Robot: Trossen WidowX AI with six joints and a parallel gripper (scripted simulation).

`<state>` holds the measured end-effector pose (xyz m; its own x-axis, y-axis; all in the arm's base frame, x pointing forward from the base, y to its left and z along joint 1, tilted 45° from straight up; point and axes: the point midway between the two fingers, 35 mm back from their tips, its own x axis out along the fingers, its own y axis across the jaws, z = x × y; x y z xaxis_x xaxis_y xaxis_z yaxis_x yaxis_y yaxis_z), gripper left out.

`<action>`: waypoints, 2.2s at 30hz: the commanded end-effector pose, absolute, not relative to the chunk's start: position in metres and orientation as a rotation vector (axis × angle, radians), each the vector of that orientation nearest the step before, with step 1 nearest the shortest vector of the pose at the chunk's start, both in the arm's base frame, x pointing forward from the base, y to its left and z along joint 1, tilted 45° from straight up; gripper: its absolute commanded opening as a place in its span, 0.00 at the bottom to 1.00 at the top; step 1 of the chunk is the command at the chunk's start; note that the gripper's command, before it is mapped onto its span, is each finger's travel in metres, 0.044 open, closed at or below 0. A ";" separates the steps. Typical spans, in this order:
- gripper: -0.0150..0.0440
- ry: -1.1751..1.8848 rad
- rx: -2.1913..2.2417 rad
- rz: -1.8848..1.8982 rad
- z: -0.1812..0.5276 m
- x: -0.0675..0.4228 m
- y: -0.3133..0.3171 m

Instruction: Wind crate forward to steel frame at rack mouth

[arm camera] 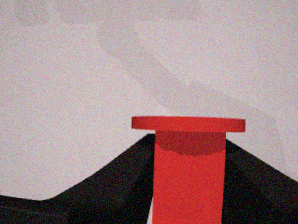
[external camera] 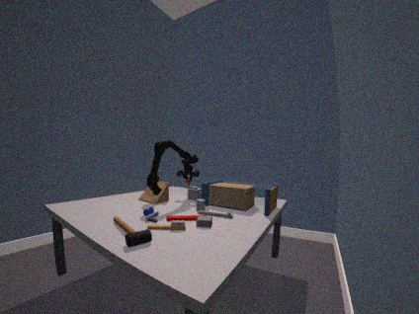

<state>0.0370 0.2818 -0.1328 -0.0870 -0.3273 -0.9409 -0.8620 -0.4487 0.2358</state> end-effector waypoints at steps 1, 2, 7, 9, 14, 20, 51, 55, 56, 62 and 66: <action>0.25 1.319 -1.761 1.535 -0.127 0.037 0.268; 0.25 1.319 -1.761 1.535 -0.126 0.037 0.267; 0.25 1.319 -1.761 1.535 -0.122 0.037 0.262; 0.25 1.292 -1.736 1.560 -0.127 0.035 0.275; 0.48 1.292 -1.736 1.560 -0.126 0.035 0.274; 0.74 1.292 -1.736 1.560 -0.126 0.035 0.274; 1.00 1.292 -1.739 1.559 -0.031 0.016 0.320; 1.00 1.292 -1.739 1.559 -0.020 0.014 0.320; 1.00 1.292 -1.739 1.559 -0.020 0.014 0.320; 1.00 1.331 -1.847 1.489 -0.029 0.059 0.336; 1.00 1.379 -1.938 1.436 -0.030 0.099 0.344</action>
